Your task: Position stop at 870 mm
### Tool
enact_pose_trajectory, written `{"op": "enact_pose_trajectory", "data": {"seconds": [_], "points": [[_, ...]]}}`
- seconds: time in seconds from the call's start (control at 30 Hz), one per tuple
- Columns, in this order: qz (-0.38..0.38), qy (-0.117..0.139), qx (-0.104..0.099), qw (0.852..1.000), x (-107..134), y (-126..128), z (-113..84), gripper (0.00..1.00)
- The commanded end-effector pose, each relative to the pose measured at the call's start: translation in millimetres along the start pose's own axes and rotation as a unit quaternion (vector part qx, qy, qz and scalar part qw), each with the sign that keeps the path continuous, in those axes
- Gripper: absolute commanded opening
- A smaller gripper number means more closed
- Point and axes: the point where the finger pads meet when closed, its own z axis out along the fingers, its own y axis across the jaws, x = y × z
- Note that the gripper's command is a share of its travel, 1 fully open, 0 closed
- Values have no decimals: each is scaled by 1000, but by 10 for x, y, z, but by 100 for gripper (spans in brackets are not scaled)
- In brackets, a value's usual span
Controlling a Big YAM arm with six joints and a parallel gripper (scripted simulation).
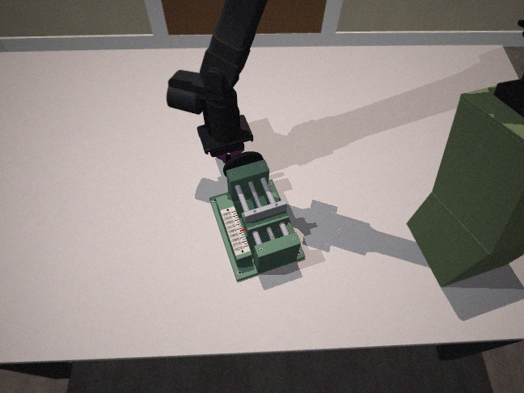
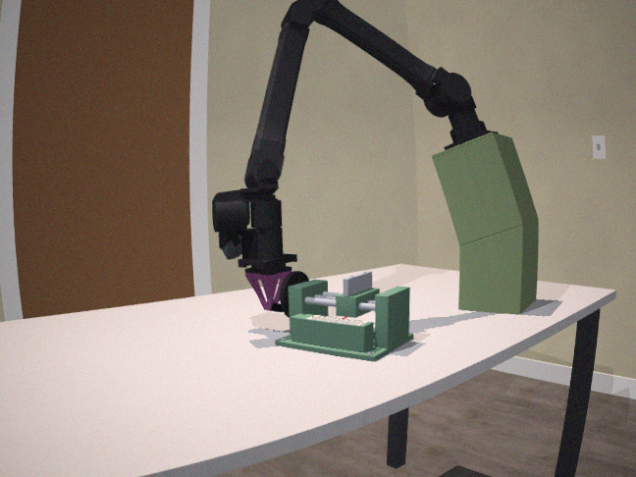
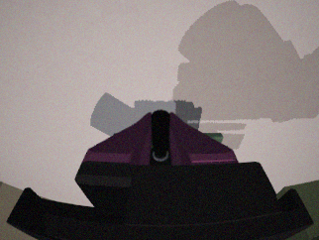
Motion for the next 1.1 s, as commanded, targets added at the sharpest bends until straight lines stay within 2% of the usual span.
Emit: {"op": "enact_pose_trajectory", "data": {"seconds": [0.0, 0.33, 0.67, 0.9, 1.07], "points": [[-1, -1, -6, 1000, 10, 0, 64, 6], [-1, -1, -5, 1000, 7, -19, 71, 6], [0, -2, -3, 1000, -12, -182, 214, 6], [2, -6, -6, 1000, -56, -148, 214, 6], [0, -2, -2, 1000, -13, -222, 227, 6]]}}
